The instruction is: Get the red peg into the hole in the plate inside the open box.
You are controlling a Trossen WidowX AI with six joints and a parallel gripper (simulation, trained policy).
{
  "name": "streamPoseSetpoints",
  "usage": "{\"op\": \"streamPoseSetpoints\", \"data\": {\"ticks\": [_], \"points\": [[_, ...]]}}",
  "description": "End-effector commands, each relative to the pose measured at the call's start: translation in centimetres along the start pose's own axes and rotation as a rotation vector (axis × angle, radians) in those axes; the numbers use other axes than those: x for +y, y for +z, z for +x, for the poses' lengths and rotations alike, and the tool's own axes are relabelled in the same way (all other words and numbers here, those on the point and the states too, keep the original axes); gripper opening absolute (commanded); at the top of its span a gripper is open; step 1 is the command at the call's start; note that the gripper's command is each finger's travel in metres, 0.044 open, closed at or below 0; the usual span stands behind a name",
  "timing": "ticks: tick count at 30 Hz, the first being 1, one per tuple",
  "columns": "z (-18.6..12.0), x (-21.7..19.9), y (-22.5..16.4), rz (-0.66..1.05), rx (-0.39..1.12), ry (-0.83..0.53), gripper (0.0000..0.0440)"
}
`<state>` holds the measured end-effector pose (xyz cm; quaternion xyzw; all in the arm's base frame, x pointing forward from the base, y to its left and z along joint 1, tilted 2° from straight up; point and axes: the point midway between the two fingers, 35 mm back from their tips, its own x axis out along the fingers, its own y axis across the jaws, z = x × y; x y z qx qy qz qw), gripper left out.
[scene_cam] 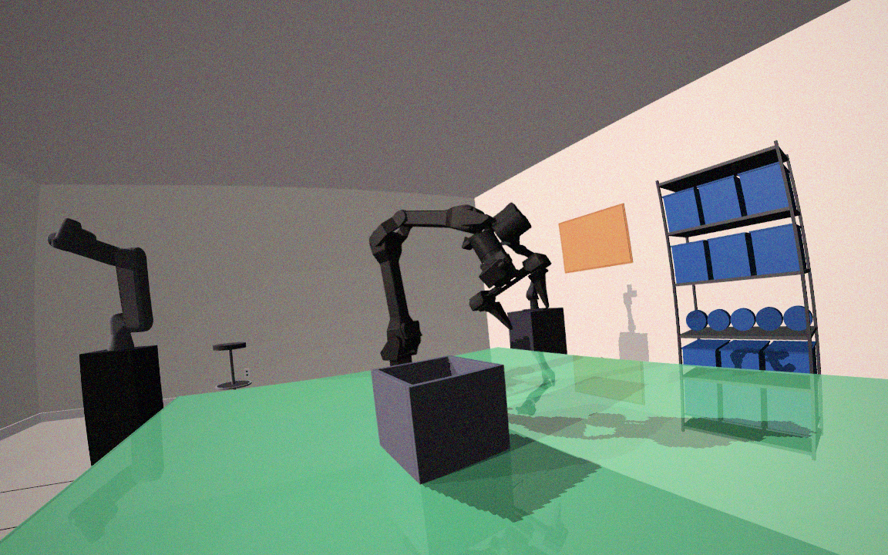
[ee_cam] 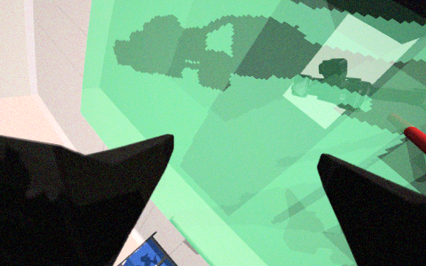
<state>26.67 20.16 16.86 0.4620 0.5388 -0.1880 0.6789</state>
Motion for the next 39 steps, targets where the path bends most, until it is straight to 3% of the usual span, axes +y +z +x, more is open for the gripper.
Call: {"op": "streamPoseSetpoints", "data": {"ticks": [1,22,39], "points": [[-0.5,-2.6,0.1,0.034,0.023,-0.077,0.0440],[0.3,-13.6,-0.9,0.171,0.076,-0.459,0.0440],[4.4,-17.6,-0.3,0.229,0.017,-0.544,0.0438]]}}
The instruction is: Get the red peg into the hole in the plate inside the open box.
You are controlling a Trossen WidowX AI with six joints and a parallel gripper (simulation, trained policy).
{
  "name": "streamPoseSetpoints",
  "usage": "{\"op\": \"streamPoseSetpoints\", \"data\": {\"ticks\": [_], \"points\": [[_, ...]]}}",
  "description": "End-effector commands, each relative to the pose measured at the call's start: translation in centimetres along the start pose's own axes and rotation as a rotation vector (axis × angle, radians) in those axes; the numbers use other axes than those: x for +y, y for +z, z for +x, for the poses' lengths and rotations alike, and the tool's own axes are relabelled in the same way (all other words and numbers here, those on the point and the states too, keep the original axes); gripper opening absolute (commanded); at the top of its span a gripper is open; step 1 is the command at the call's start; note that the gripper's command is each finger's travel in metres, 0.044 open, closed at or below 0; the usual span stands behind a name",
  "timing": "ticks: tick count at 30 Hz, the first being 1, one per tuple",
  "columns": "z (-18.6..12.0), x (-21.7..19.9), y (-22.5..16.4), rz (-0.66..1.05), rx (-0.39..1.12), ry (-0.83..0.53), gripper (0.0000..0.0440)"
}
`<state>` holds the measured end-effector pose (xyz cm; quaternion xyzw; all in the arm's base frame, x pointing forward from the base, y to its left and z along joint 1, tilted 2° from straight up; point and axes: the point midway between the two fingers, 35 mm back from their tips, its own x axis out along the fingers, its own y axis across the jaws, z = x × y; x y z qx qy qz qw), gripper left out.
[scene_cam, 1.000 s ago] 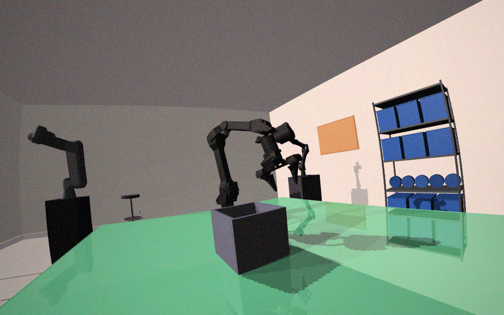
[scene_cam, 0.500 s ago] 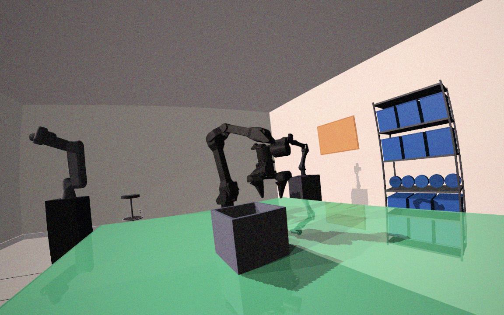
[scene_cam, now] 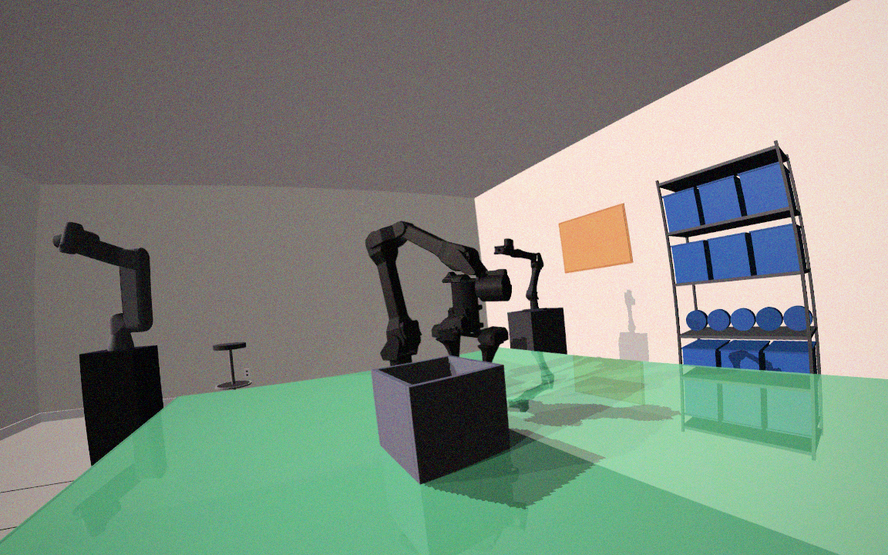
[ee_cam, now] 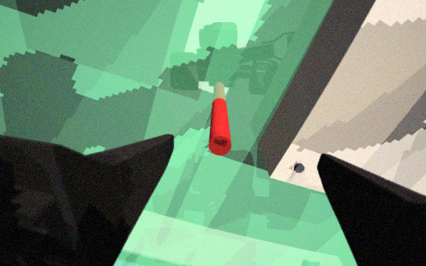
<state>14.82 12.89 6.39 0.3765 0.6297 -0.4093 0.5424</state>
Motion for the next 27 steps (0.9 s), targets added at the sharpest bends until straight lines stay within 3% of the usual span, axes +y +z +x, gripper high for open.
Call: {"op": "streamPoseSetpoints", "data": {"ticks": [1,10,24,27], "points": [[1.3,0.0,0.4,0.021,-0.016,-0.006,0.0437],[3.7,0.4,0.8,0.057,-0.028,0.006,0.0387],[5.9,2.3,0.0,0.027,0.002,0.035,0.0036],[5.8,2.8,-0.1,0.022,0.010,0.052,0.0000]]}}
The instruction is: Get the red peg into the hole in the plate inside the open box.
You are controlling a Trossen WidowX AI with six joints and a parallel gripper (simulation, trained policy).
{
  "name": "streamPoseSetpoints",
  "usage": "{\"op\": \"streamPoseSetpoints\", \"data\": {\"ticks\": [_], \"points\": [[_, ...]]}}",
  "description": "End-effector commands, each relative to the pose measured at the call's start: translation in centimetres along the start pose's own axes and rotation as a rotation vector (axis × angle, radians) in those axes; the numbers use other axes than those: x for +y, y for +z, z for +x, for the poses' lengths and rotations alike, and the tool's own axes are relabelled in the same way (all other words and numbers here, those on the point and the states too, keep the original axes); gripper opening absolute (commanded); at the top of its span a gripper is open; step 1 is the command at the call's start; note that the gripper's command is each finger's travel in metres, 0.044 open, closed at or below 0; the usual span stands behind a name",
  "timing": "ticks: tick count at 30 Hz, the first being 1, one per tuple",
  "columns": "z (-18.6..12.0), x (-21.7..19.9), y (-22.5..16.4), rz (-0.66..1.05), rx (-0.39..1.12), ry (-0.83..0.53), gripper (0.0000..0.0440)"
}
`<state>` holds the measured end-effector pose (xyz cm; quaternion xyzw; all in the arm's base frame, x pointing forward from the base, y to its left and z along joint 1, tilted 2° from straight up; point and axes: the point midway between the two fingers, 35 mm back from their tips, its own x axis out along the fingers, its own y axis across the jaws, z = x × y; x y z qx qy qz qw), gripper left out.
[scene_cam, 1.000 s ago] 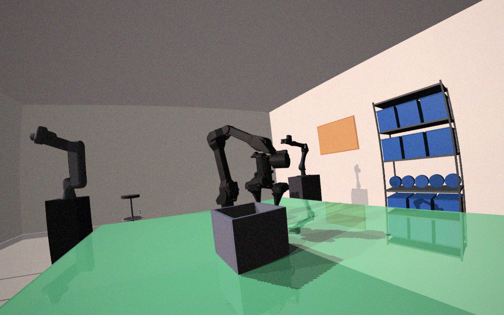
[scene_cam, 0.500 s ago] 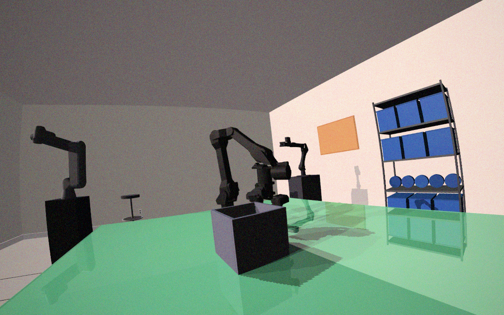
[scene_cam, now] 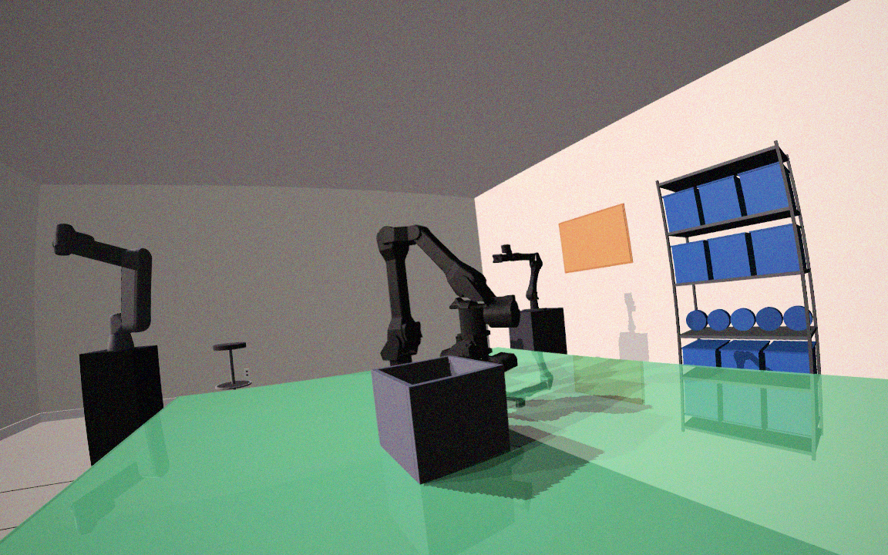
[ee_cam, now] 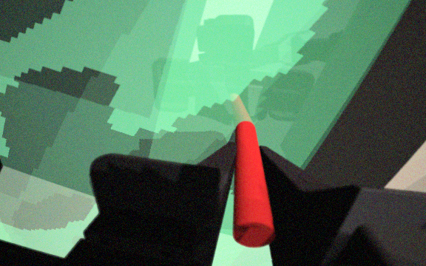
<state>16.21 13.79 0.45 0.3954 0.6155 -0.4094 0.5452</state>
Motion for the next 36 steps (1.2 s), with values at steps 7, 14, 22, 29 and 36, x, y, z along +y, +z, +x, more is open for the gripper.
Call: {"op": "streamPoseSetpoints", "data": {"ticks": [7,14,22,29,36], "points": [[-1.5,1.9,-0.8,0.018,0.046,0.083,0.0000],[-3.7,3.2,-1.3,0.034,0.081,0.156,0.0000],[-7.1,4.9,-1.3,0.031,0.104,0.253,0.0000],[-10.6,6.1,-0.4,0.019,0.090,0.336,0.0000],[-14.1,6.7,1.6,0.014,0.051,0.399,0.0000]]}}
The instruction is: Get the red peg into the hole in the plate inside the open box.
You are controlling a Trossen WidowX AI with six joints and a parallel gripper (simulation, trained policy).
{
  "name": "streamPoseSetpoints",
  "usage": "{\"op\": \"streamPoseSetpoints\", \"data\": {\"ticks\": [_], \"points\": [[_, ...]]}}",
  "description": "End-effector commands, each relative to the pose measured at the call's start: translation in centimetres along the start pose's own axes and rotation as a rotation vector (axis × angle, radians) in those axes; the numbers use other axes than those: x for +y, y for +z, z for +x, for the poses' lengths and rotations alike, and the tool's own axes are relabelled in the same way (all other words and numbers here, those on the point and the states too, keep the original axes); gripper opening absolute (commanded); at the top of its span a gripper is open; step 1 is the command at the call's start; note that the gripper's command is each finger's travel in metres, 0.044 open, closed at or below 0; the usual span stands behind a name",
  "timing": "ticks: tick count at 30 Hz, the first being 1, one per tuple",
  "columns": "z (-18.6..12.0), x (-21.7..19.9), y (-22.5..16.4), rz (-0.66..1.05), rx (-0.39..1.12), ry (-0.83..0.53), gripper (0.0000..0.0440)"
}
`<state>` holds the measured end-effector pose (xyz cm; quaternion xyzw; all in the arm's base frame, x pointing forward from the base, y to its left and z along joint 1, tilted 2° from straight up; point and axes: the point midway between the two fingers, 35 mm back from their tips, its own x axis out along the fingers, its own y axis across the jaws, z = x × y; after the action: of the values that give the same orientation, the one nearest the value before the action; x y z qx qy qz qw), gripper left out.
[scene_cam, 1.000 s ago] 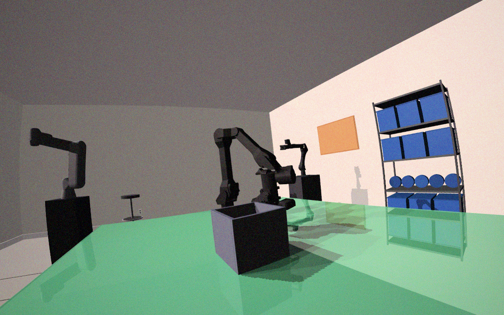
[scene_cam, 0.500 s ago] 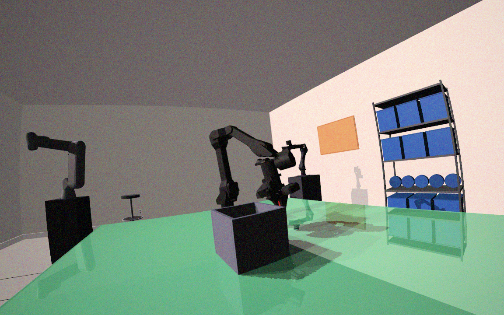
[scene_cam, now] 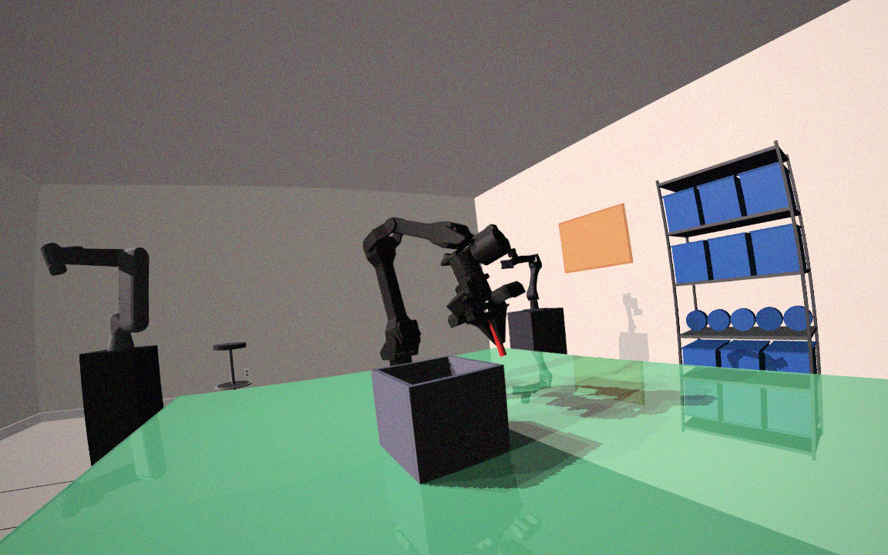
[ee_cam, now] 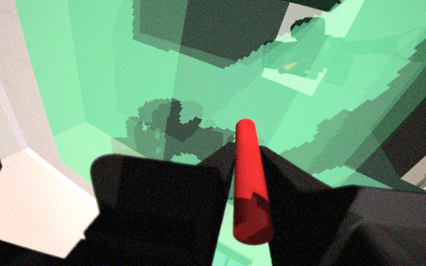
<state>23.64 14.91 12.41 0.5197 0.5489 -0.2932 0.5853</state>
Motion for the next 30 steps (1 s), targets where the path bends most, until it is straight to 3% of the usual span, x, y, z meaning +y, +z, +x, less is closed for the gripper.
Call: {"op": "streamPoseSetpoints", "data": {"ticks": [1,12,30], "points": [[-1.9,1.0,1.1,-0.007,-0.027,0.039,0.0000],[-5.0,2.3,5.3,0.006,-0.120,0.059,0.0000],[-5.3,1.5,11.3,0.057,-0.198,-0.037,0.0000]]}}
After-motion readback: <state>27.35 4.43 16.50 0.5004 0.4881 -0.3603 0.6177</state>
